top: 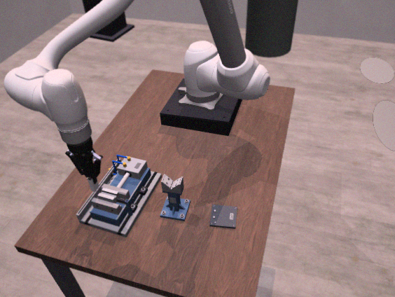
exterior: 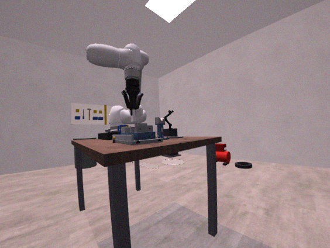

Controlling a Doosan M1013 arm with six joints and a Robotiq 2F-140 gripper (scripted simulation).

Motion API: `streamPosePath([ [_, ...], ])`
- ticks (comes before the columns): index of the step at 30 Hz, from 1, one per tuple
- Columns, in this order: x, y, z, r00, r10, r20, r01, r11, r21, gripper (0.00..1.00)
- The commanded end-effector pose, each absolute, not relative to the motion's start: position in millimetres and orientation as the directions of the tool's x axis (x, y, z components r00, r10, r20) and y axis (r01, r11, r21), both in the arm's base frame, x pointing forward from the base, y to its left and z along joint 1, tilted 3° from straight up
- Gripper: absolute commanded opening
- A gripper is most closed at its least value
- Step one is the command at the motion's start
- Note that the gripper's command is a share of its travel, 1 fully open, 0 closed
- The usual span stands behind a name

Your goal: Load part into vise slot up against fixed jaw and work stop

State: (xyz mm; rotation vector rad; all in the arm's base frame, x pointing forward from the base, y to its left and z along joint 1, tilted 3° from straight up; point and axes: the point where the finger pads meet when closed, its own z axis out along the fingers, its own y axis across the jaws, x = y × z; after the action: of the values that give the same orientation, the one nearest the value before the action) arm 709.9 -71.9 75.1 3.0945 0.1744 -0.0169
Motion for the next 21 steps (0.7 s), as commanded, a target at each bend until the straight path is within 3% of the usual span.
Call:
streamPosePath([
  [1,708.1,-71.3,69.3,0.994,0.108,-0.018,0.108,-0.993,0.042,0.0],
  [21,706.5,-70.5,69.3,0.994,0.108,-0.018,0.108,-0.993,0.042,0.0],
])
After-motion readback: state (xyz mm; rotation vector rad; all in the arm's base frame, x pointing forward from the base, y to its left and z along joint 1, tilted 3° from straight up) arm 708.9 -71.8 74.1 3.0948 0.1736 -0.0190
